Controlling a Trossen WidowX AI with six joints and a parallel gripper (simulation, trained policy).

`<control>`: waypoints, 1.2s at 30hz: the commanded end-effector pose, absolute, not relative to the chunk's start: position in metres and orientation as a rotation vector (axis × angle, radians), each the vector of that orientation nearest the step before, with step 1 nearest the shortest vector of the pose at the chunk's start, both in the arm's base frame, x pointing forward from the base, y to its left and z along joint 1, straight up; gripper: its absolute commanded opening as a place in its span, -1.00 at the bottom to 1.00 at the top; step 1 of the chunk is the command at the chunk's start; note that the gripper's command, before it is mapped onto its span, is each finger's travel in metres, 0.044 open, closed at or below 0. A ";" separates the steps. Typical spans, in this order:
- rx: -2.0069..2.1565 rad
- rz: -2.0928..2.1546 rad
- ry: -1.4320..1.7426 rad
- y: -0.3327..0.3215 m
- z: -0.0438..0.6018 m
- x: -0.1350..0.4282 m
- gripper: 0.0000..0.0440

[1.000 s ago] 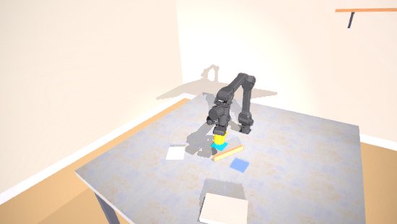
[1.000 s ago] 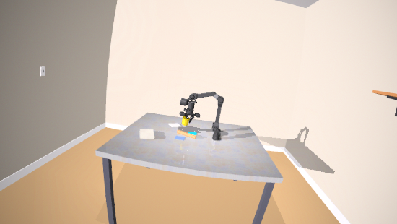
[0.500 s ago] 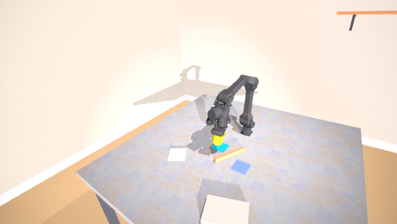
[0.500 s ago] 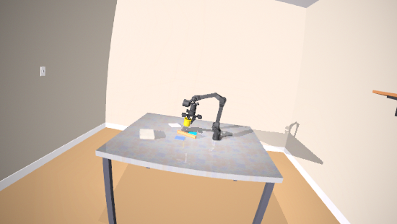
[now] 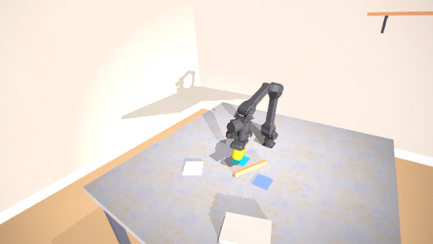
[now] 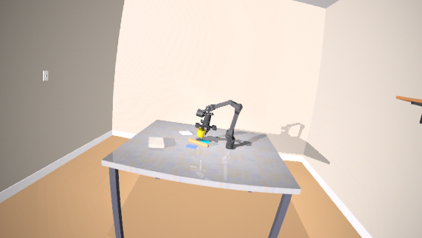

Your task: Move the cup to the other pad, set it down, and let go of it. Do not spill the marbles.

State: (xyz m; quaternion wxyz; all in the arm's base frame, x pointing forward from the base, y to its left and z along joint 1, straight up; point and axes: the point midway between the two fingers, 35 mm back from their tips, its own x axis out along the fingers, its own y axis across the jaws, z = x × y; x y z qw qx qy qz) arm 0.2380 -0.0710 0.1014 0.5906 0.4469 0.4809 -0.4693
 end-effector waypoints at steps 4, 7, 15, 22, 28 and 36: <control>1.055 -1.112 1.107 -0.072 0.088 0.226 -0.92; 1.059 -1.123 1.108 -0.072 0.081 0.220 -0.86; 1.071 -1.163 1.106 -0.074 0.068 0.204 -0.67; 1.119 -1.125 1.031 -0.079 0.074 0.211 -0.17; 1.143 -1.089 1.003 -0.077 0.079 0.209 -0.13; 1.174 -1.053 0.960 -0.076 0.089 0.206 0.03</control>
